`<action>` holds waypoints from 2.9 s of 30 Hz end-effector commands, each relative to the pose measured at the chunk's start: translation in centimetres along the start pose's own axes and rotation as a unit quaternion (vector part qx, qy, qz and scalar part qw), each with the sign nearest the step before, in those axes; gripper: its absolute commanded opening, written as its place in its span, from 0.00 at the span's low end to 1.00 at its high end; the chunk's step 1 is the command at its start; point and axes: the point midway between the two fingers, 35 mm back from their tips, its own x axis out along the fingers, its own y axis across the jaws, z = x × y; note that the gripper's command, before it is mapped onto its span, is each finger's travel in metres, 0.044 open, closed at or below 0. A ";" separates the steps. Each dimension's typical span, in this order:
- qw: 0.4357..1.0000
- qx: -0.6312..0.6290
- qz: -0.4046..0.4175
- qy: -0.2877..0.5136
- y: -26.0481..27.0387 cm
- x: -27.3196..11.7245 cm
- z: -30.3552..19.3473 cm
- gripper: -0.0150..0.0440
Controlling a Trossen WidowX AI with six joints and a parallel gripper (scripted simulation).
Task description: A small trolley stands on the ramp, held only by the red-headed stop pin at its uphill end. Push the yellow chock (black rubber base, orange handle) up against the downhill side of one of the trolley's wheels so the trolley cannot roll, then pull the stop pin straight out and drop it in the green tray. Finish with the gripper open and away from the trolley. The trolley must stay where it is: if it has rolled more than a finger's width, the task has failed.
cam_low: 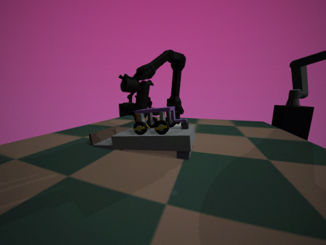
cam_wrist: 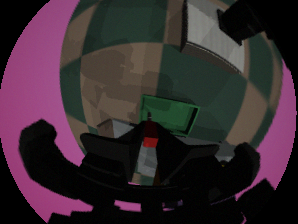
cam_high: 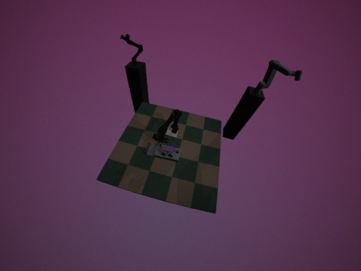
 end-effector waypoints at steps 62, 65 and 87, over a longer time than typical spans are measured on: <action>1.000 -0.003 0.000 -0.001 -4.1 1.7 -0.1 0.58; 1.000 -0.003 0.000 -0.001 -4.3 1.8 -0.1 0.58; 1.000 -0.005 -0.002 0.001 -4.8 2.1 -0.1 0.83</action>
